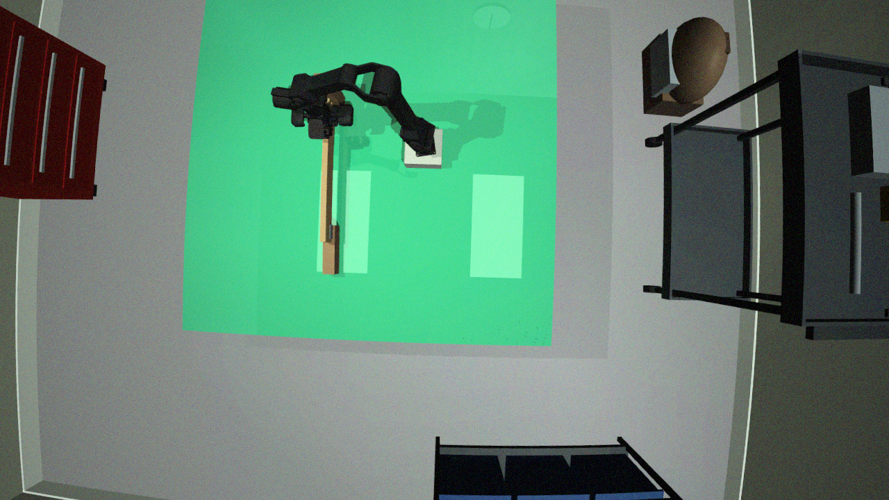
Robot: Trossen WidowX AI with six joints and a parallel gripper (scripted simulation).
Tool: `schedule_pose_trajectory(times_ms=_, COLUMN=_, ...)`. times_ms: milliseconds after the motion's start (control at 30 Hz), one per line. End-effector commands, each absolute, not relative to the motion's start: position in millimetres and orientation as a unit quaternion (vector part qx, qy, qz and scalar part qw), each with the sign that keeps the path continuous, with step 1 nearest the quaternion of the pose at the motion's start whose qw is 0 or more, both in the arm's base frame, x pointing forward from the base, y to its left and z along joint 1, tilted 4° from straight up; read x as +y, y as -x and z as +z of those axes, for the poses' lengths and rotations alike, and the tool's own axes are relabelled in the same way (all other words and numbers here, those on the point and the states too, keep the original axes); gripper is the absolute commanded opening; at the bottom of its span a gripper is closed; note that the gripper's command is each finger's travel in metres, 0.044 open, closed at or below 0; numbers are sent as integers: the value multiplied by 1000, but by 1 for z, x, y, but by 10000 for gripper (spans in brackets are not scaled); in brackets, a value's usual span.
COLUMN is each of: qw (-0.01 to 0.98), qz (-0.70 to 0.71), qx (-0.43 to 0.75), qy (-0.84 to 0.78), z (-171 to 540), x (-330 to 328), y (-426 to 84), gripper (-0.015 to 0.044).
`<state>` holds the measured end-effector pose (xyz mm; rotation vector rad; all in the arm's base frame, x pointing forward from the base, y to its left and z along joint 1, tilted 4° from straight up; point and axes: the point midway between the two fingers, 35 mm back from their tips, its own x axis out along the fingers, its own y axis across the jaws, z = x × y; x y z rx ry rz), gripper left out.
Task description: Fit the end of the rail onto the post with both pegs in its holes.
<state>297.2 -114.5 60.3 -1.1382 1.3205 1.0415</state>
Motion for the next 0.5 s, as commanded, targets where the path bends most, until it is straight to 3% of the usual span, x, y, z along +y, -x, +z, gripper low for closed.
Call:
schedule_pose_trajectory(times_ms=0, qw=527, qz=434, qx=552, qy=479, z=62, x=-118, y=-298, gripper=0)
schedule_pose_trajectory(times_ms=467, qw=527, qz=434, qx=552, qy=479, z=63, x=-122, y=-297, gripper=0)
